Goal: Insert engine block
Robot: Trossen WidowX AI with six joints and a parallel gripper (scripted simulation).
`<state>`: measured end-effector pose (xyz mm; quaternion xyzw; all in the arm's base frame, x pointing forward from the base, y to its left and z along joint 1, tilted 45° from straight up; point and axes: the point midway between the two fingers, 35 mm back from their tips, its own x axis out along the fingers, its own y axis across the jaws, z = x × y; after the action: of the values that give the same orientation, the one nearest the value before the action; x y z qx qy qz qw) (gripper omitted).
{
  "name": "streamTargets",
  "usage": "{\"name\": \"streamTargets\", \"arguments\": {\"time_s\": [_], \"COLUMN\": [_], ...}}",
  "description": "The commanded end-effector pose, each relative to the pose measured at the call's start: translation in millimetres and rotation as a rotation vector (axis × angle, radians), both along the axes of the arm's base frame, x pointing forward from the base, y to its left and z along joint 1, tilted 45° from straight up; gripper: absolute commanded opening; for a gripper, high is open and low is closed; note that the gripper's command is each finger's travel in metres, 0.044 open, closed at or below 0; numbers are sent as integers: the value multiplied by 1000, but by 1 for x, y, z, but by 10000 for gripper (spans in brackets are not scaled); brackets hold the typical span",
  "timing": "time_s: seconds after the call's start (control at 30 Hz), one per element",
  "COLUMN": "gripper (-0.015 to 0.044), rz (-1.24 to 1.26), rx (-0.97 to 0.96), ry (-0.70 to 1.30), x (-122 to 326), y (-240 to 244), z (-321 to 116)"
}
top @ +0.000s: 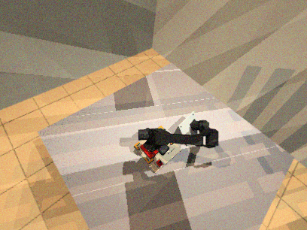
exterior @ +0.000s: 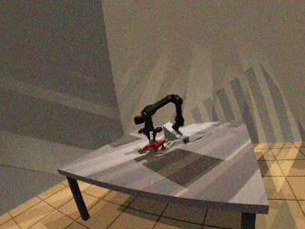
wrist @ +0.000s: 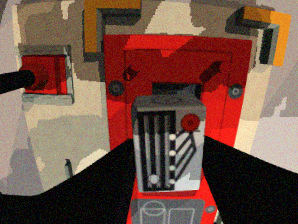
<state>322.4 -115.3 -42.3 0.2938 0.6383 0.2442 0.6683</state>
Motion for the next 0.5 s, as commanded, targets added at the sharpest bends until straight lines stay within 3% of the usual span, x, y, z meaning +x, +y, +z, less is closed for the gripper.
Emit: {"name": "streamTargets", "arguments": {"time_s": [0.0, 0.2, 0.47], "gripper": [0, 157, 160], "rz": [-47, -70, -58], "rx": [-4, -2, -3], "ry": [35, 58, 46], "x": [2, 1, 1], "y": [-6, -6, -6], "z": [-7, -7, -7]}}
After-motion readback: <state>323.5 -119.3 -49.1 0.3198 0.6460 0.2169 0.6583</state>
